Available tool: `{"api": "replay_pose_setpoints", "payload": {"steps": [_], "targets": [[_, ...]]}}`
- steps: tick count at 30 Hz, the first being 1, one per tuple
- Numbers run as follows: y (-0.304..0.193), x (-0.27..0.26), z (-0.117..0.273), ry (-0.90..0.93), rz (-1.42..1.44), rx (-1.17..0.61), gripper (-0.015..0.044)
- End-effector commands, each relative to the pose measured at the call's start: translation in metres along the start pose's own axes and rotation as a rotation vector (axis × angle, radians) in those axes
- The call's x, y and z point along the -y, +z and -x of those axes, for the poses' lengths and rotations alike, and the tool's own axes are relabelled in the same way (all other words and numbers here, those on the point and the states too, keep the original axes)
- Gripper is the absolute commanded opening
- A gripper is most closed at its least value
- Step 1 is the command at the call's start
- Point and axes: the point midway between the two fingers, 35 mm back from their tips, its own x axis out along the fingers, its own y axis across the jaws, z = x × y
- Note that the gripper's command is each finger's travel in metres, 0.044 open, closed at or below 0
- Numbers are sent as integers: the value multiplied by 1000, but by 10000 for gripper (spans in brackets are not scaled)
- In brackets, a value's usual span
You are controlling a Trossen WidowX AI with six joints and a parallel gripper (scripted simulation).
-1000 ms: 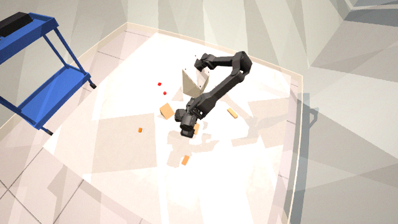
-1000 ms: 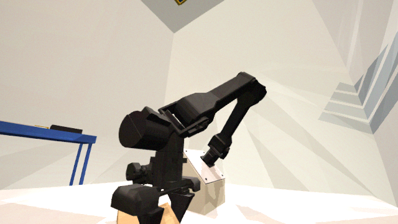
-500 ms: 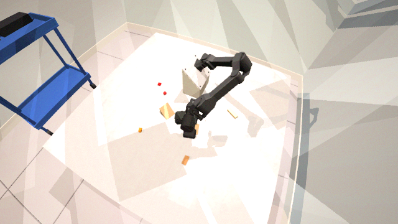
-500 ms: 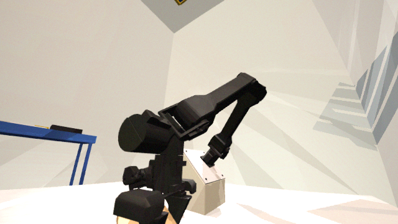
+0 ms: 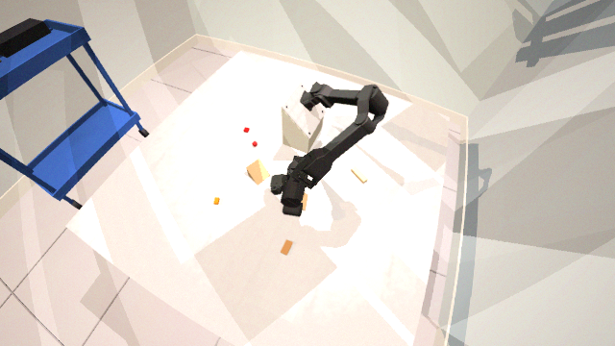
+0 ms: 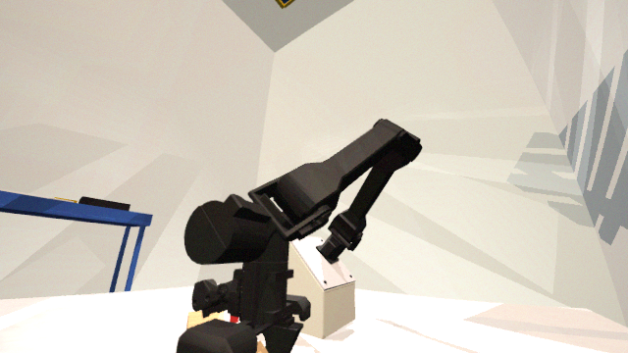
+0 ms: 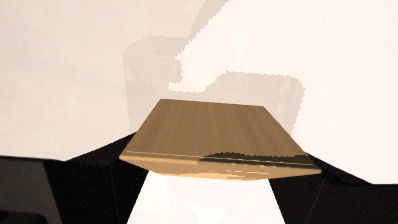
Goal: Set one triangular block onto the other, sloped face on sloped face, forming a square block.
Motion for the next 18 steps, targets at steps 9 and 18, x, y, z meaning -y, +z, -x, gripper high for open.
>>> {"api": "replay_pose_setpoints", "payload": {"steps": [9,18], "targets": [[0,0,0,0,-1,0,210],[0,0,0,0,-1,0,440]]}}
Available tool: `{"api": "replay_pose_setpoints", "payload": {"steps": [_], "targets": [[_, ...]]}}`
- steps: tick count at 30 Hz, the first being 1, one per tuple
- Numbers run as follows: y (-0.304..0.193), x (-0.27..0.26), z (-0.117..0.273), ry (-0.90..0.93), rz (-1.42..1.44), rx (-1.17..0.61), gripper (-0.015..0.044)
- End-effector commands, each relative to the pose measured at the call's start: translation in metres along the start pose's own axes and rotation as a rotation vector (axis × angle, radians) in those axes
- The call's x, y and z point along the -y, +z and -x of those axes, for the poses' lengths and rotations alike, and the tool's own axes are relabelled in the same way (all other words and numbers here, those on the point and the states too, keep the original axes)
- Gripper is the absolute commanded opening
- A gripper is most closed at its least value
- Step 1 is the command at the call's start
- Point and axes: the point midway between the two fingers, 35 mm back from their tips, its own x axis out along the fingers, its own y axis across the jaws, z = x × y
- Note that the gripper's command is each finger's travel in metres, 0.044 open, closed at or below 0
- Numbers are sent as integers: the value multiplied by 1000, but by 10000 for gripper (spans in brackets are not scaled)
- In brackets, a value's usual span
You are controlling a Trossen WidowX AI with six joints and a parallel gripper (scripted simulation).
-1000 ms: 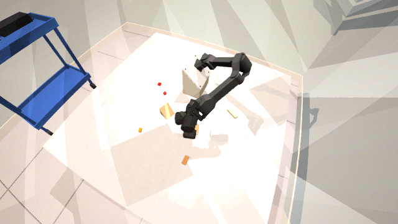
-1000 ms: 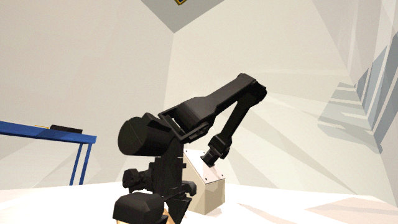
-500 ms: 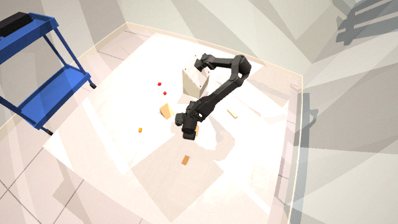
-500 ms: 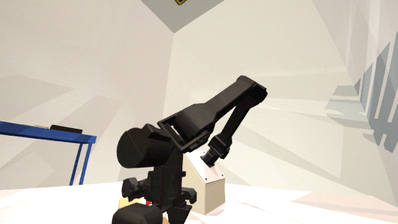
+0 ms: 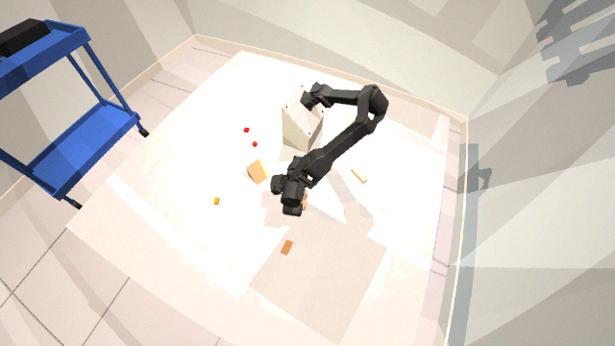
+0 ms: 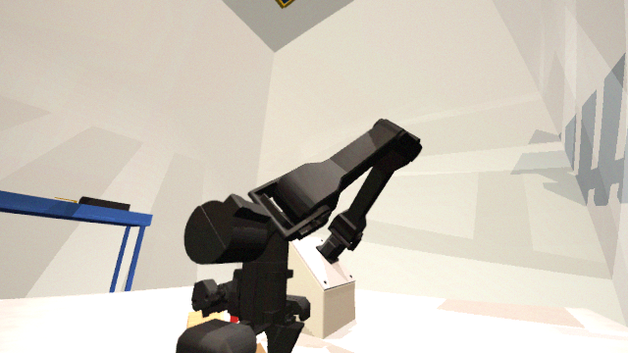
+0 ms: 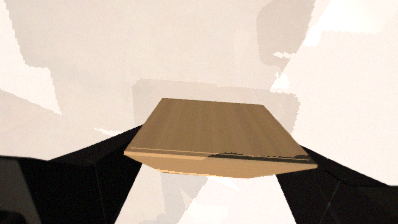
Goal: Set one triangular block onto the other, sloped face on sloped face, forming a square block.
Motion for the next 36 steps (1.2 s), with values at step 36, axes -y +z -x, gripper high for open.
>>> {"api": "replay_pose_setpoints", "payload": {"steps": [36], "targets": [[54,1,89,-3,5,-424,440]]}}
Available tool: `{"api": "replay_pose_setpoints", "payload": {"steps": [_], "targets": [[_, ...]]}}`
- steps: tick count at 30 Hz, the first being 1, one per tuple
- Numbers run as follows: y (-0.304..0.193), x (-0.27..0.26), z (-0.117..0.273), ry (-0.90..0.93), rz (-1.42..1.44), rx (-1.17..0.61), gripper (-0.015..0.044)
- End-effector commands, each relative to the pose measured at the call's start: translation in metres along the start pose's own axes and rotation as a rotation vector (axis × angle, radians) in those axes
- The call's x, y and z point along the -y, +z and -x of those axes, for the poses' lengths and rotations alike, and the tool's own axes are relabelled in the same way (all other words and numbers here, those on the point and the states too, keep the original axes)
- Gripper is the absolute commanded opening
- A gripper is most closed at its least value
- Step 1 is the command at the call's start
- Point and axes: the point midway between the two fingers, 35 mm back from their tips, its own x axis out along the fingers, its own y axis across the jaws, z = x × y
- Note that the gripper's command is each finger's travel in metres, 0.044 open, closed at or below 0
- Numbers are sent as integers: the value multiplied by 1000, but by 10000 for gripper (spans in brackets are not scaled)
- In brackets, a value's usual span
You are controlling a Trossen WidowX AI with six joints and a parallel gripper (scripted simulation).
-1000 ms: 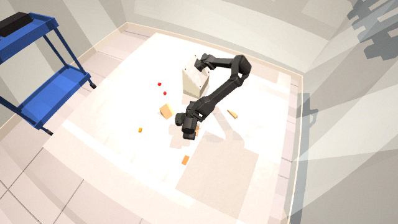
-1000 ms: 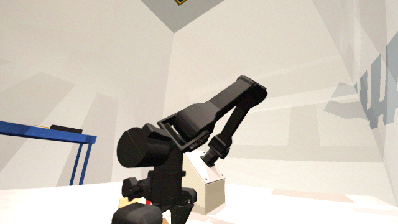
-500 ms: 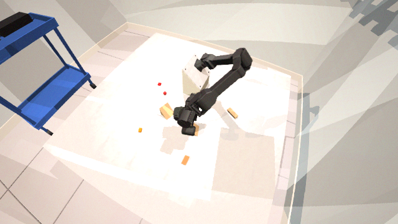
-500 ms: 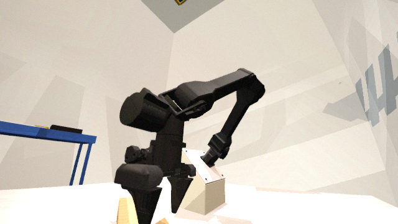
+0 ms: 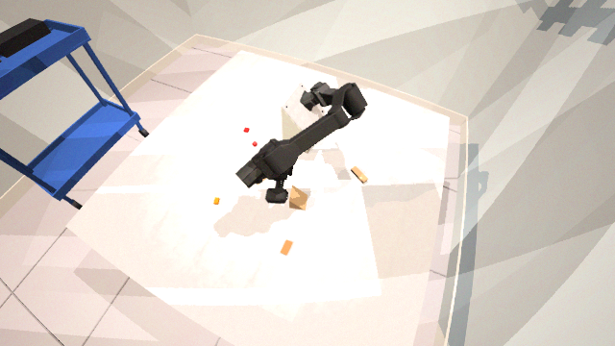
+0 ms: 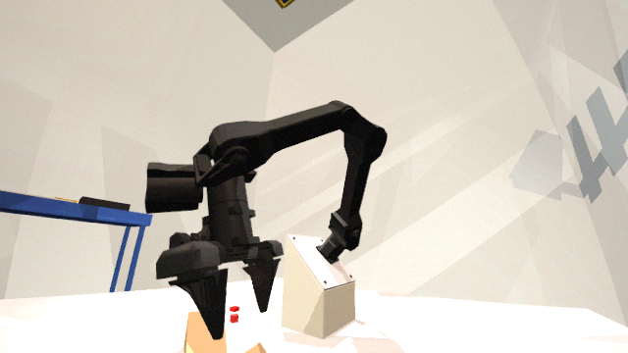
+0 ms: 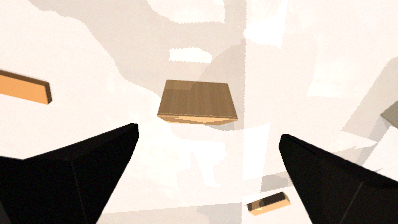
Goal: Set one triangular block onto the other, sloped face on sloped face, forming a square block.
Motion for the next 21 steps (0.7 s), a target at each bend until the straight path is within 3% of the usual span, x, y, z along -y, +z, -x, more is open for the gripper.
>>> {"api": "replay_pose_setpoints", "payload": {"steps": [1,21], "targets": [[12,-3,16,59,1,-158,440],[12,-5,-1,58,3,-149,440]]}}
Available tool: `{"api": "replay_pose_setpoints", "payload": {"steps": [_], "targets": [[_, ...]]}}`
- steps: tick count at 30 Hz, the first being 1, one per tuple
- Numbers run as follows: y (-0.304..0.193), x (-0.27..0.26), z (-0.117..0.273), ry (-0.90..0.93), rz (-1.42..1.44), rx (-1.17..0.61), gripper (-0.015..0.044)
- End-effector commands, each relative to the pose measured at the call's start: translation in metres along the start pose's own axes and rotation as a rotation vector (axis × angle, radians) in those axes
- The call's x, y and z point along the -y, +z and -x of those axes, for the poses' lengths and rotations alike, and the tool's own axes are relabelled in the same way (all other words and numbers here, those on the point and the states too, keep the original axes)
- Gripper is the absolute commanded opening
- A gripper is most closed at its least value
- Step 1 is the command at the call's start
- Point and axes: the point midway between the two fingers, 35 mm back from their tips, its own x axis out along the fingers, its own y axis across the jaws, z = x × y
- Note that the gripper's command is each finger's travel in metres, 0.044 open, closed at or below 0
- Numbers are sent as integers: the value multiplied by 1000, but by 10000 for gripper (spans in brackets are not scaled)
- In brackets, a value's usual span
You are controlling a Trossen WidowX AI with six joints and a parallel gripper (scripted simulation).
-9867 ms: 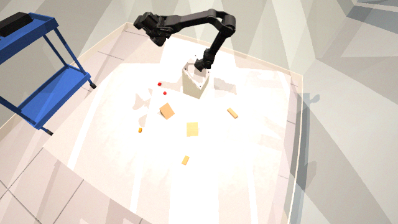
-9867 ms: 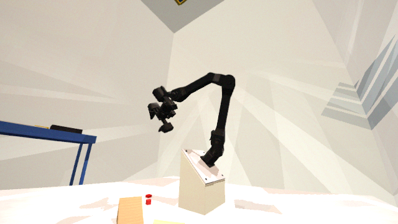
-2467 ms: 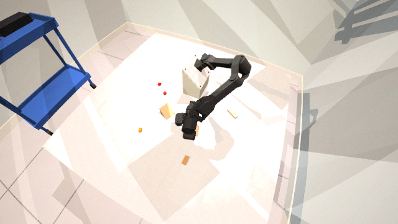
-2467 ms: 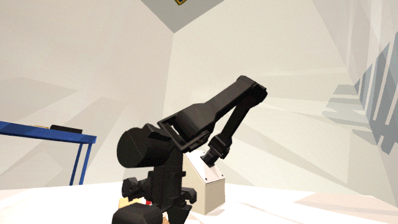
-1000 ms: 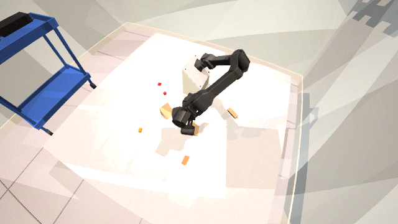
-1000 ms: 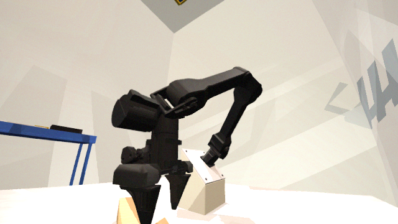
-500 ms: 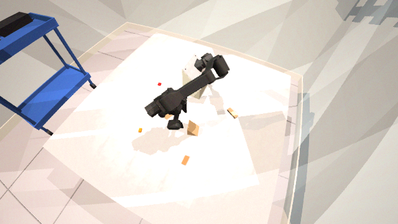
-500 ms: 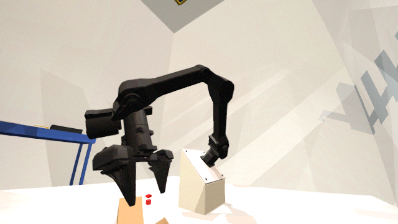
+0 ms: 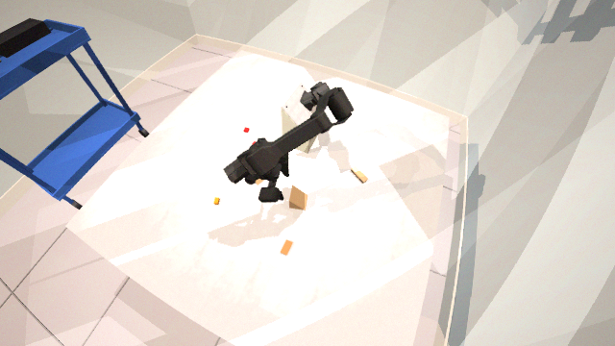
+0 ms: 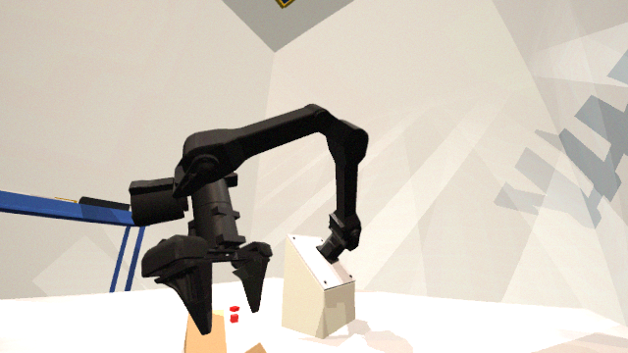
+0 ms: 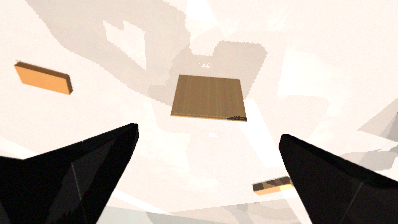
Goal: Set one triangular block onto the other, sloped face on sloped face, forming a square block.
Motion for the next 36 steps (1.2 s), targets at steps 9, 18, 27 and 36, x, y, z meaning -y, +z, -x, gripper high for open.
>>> {"api": "replay_pose_setpoints", "payload": {"steps": [9,18,27,36], "targets": [[1,-1,-21,1,-5,2,440],[2,-1,-36,0,0,5,440],[2,-2,-51,2,-2,3,440],[0,-1,-66,3,-4,-3,440]]}}
